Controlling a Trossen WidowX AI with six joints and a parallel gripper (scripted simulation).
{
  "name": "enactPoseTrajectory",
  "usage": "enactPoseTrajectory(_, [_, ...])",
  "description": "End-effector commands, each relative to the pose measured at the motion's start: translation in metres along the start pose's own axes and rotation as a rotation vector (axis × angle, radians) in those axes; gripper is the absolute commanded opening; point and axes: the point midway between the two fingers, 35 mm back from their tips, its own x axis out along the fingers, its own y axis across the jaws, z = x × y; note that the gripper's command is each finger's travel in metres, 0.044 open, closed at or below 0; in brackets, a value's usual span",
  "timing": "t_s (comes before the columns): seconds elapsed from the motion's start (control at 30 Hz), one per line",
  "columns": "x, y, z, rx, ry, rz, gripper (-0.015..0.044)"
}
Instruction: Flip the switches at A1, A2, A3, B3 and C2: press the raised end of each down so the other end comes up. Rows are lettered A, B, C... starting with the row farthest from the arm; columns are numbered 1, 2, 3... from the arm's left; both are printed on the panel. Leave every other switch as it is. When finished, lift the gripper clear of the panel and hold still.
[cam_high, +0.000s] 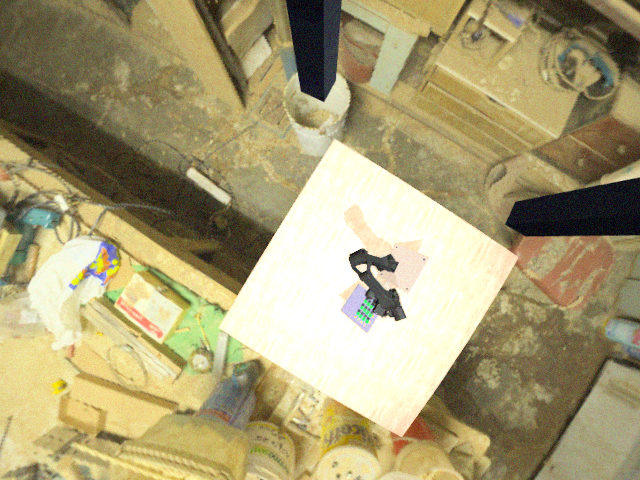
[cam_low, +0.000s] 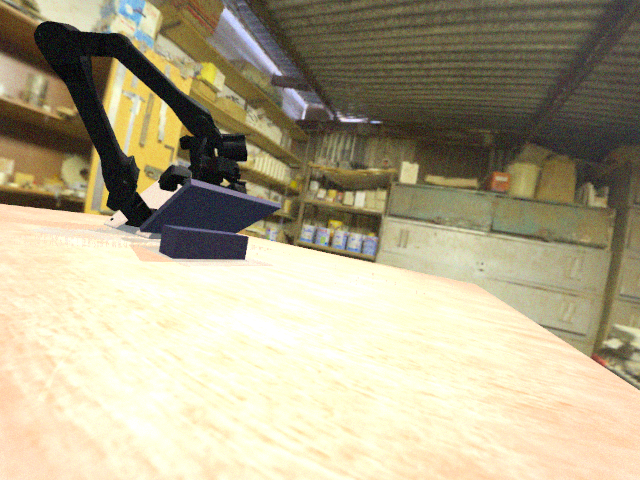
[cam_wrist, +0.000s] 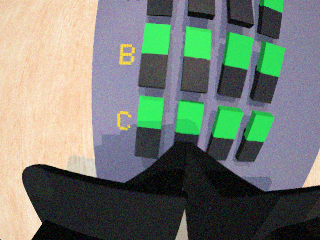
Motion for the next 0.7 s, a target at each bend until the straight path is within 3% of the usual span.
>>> enactPoseTrajectory(0.0, [0.001, -0.001, 0.000, -0.002, -0.002, -0.005, 0.0000])
enactPoseTrajectory(0.17, [-0.007, 0.002, 0.001, -0.001, 0.004, 0.005, 0.0000])
enactPoseTrajectory(0.33, [-0.062, 0.000, 0.002, -0.003, 0.026, -0.001, 0.0000])
enactPoseTrajectory(0.57, [-0.064, 0.000, 0.004, -0.003, 0.027, -0.002, 0.0000])
enactPoseTrajectory(0.67, [-0.068, -0.005, 0.034, -0.003, 0.027, -0.001, 0.0000])
